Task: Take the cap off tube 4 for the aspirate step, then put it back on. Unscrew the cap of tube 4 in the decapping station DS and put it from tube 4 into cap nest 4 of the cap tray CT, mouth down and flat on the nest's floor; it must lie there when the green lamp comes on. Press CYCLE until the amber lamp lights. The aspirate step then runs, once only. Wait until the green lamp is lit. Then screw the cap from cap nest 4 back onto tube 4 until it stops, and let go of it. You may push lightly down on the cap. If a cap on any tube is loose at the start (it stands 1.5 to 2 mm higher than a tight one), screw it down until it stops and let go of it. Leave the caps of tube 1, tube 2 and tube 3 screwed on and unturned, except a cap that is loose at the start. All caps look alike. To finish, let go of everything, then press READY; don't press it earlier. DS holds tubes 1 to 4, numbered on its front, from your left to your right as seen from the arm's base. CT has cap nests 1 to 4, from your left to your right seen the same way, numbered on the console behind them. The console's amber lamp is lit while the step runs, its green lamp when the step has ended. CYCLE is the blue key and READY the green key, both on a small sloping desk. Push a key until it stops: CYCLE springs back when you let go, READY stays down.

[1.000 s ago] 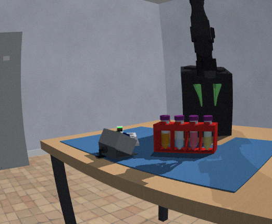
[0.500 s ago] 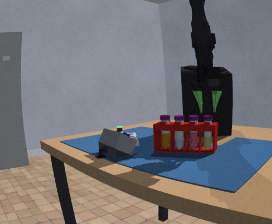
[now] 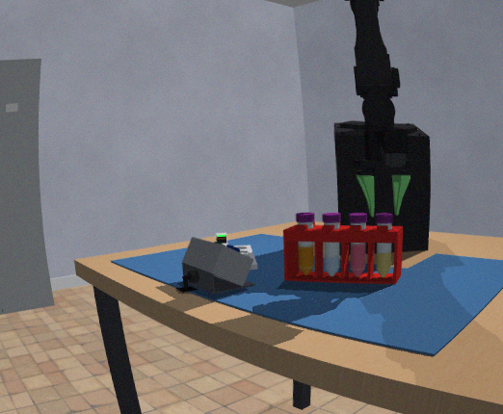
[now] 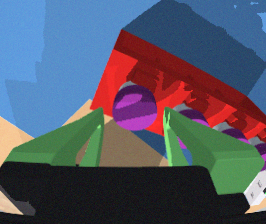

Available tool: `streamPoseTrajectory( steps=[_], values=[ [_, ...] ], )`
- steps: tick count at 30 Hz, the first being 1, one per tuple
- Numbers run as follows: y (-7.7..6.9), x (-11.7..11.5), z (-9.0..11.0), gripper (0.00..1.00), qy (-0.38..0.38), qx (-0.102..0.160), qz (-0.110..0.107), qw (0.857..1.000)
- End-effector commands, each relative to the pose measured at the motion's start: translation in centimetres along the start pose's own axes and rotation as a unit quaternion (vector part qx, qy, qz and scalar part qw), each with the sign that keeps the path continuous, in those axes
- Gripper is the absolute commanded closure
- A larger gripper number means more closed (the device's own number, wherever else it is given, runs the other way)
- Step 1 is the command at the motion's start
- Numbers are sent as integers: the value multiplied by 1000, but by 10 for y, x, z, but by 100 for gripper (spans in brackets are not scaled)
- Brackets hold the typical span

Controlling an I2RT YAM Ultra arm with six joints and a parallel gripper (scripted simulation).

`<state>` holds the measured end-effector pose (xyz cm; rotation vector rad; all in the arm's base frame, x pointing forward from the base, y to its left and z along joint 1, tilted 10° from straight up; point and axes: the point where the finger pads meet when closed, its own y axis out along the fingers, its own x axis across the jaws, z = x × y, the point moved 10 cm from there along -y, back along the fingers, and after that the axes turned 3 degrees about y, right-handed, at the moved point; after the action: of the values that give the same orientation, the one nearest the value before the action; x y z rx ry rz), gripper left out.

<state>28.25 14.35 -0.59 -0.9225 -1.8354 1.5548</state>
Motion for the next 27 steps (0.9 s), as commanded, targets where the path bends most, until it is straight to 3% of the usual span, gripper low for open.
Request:
streamPoseTrajectory(
  steps=[1,27],
  values=[
    [-2,0,-3,51,-1,-7,2,1000],
    [5,-1,-5,51,-1,-7,2,1000]
  ],
)
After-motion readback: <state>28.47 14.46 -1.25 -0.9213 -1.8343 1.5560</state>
